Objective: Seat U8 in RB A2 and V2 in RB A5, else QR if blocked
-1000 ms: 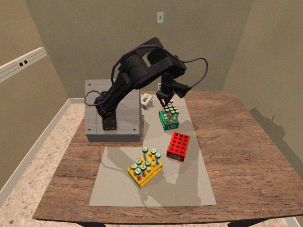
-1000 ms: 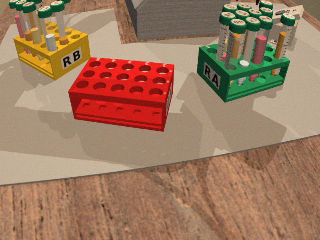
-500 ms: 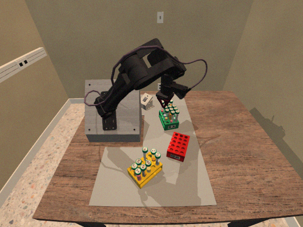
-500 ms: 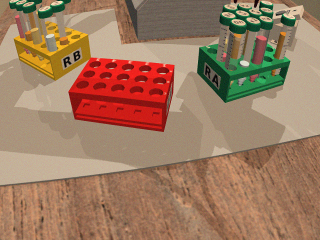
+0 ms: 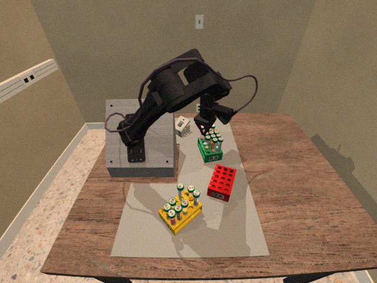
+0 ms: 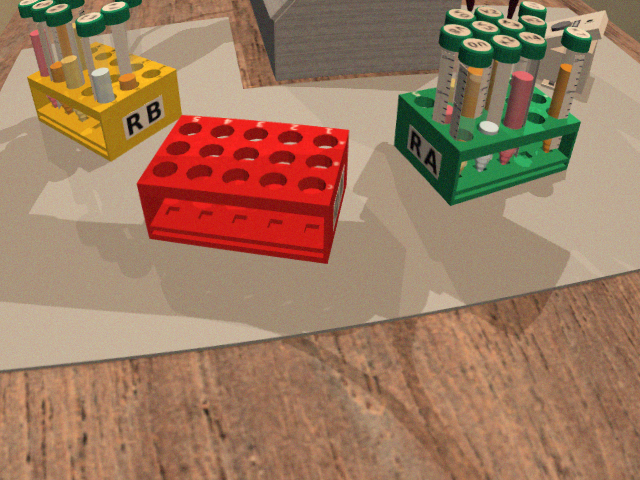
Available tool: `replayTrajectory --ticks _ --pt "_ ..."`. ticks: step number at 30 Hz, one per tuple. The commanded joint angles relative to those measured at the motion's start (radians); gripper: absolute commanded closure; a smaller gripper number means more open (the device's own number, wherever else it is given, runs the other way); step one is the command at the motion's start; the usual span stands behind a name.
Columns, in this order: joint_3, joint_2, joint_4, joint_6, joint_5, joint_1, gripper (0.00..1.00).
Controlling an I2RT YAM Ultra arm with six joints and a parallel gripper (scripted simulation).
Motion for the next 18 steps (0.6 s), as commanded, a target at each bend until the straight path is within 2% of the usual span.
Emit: replayTrajectory --ticks 1,14,18 --pt "-0.024 0.016 0.016 -0.015 0.018 0.002 0.70" --pt "-0.033 0.008 0.037 -0.025 0.023 -0.006 0.70" --pt "-0.012 0.003 0.025 -0.019 0.014 -0.005 0.70"
